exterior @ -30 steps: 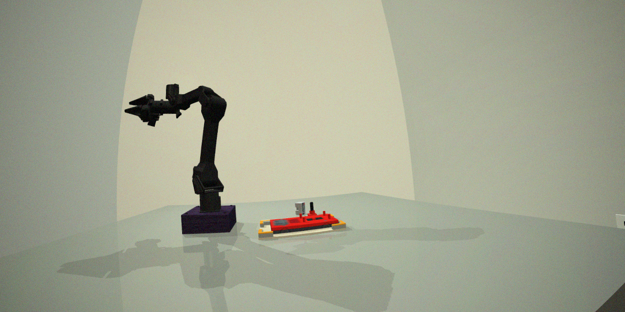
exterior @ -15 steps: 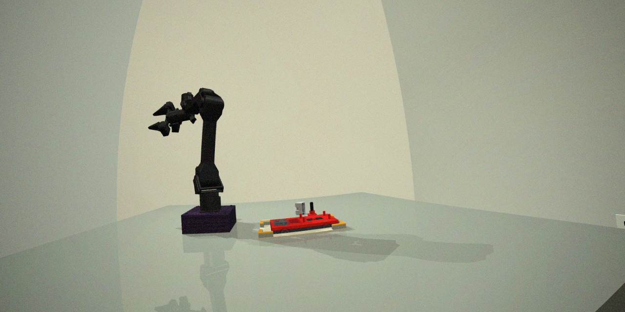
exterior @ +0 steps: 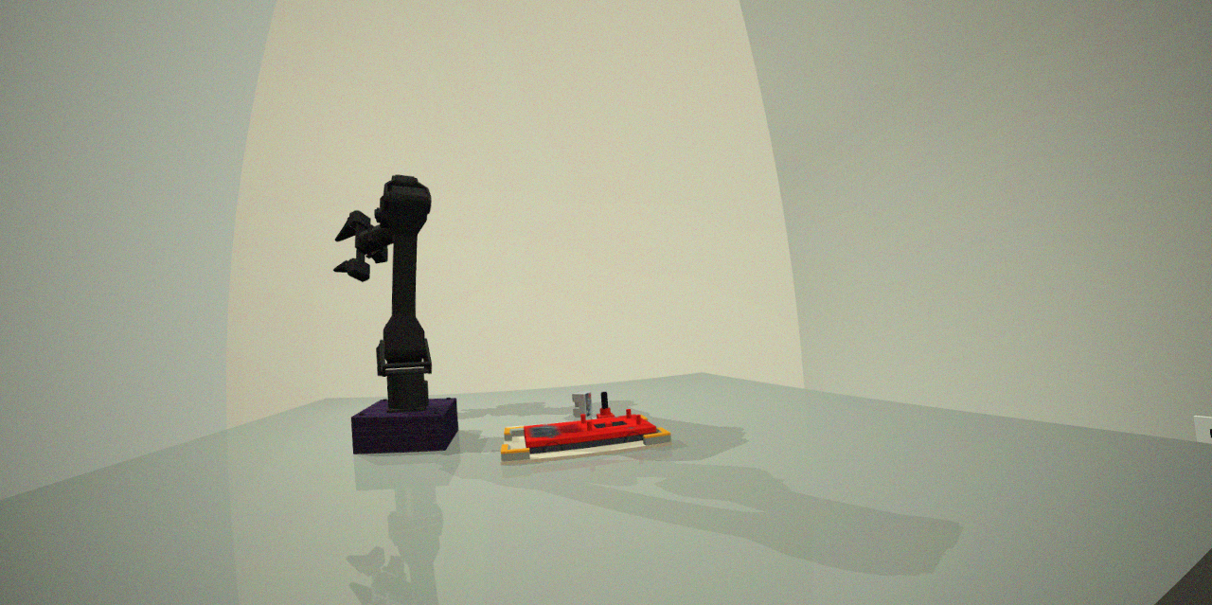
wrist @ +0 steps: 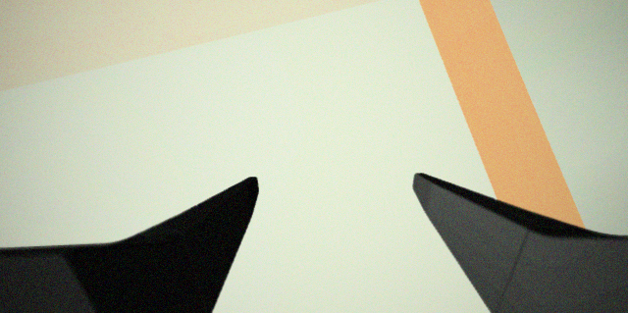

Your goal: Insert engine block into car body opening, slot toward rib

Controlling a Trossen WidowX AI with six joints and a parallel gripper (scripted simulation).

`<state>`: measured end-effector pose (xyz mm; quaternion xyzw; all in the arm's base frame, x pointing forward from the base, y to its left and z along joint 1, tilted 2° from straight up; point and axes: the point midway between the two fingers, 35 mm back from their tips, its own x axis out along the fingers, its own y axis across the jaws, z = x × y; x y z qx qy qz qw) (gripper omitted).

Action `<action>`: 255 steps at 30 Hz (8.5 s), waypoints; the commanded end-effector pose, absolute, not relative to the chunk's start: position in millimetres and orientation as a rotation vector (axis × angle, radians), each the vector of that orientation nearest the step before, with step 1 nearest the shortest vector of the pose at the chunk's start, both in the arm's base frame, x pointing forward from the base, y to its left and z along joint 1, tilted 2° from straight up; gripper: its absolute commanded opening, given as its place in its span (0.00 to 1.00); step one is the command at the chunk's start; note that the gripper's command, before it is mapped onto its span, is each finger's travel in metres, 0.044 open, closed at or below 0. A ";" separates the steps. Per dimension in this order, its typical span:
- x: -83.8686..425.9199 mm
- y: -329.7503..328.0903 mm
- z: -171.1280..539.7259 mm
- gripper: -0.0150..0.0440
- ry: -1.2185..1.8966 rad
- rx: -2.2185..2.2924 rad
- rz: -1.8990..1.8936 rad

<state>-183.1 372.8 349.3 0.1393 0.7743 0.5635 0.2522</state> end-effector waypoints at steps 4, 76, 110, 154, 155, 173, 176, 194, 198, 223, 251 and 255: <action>-135.5 400.3 327.6 1.00 1.897 0.394 1.541; 347.6 150.5 112.7 1.00 0.754 -1.597 1.491; 355.1 76.1 47.8 1.00 0.755 -1.803 1.705; 356.9 73.5 -5.3 0.60 0.756 -1.803 1.706; 356.9 73.5 -5.3 0.56 0.756 -1.803 1.706; 361.4 74.6 17.4 0.25 0.755 -1.803 1.705; 362.7 74.9 26.6 0.25 0.755 -1.804 1.705; 364.1 75.5 83.7 0.25 0.755 -1.804 1.704; 362.8 75.2 96.5 0.25 0.755 -1.804 1.704; 357.0 74.4 105.0 0.25 0.761 -1.817 1.694; 340.9 91.6 95.9 0.25 1.025 -2.435 1.020; 341.0 91.9 80.9 0.25 1.025 -2.435 1.020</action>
